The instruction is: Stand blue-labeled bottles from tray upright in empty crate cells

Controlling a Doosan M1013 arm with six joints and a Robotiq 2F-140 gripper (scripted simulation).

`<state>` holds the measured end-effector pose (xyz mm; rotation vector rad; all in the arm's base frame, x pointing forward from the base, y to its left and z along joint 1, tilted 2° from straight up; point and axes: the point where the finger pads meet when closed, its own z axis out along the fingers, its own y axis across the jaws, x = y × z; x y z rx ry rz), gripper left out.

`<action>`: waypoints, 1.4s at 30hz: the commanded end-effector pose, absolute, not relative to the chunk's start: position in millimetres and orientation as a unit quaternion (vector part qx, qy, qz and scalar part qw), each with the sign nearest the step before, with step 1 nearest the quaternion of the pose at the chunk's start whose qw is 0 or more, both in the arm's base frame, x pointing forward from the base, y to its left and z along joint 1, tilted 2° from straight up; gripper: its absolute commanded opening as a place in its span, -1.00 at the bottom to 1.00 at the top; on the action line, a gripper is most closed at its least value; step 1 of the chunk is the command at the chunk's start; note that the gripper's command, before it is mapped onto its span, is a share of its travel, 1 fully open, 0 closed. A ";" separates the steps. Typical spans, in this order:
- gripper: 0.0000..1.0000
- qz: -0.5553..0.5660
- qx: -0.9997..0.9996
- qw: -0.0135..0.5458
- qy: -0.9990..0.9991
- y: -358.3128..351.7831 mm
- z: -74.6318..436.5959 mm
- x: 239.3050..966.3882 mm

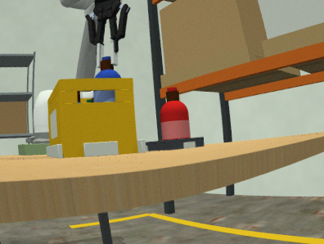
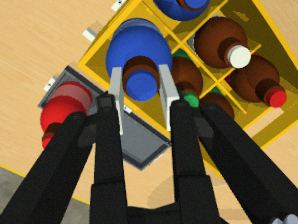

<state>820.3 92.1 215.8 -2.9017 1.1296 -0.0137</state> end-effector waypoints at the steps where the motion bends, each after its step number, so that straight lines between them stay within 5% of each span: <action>1: -1.00 -0.004 -0.932 0.014 0.363 92.1 212.1 820.3; 42: -1.00 -0.004 -0.932 0.014 0.363 92.5 197.5 820.6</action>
